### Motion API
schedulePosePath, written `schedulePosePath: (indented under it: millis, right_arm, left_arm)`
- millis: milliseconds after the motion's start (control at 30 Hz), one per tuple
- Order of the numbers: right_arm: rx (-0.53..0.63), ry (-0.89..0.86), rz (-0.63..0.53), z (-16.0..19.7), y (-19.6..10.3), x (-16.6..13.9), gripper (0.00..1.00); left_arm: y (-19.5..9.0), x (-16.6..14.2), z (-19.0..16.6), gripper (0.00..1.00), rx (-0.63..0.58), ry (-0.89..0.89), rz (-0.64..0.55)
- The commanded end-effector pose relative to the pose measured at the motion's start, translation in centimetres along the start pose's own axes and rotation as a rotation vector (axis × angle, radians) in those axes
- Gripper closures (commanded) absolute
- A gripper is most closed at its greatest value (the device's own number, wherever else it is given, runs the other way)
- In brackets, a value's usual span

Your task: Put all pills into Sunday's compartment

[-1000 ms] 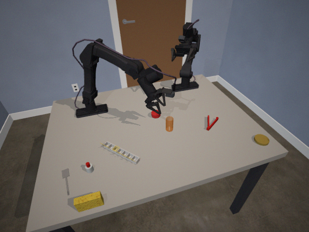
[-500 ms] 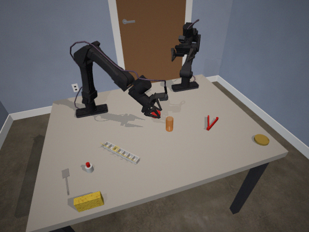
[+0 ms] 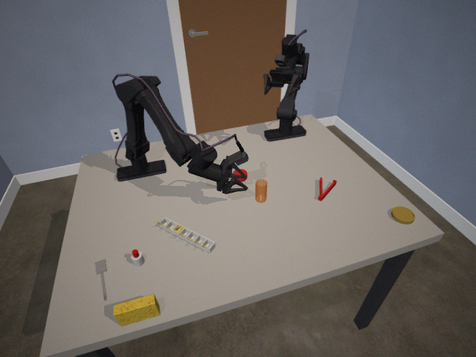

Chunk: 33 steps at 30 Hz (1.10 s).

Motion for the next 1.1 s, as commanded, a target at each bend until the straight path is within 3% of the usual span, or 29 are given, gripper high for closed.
schedulePosePath:
  millis: [0, 400, 1067]
  right_arm:
    - [0.136, -0.112, -0.194, -0.1, 0.2, 1.2, 0.35]
    - [0.262, -0.166, -0.312, -2.7, 0.9, -1.3, 0.35]
    - [0.263, -0.143, -0.295, -3.2, 1.4, -2.6, 0.35]
  left_arm:
    - [-0.2, -0.2, -0.2, 0.00, -0.008, 0.009, -0.004]
    - [-0.2, -0.2, -0.2, 0.00, -0.008, 0.009, -0.004]
    - [-0.2, 0.0, -0.1, 0.00, -0.006, 0.008, -0.003]
Point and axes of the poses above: on each arm, the point where the finger pads meet when closed, its own y axis out along the fingers, its own z axis across the jaws, x = y × z, the point moved 5 cm from there along -y, back along the fingers, and after that the axes turned 9 degrees about y, right-handed, at the moved point
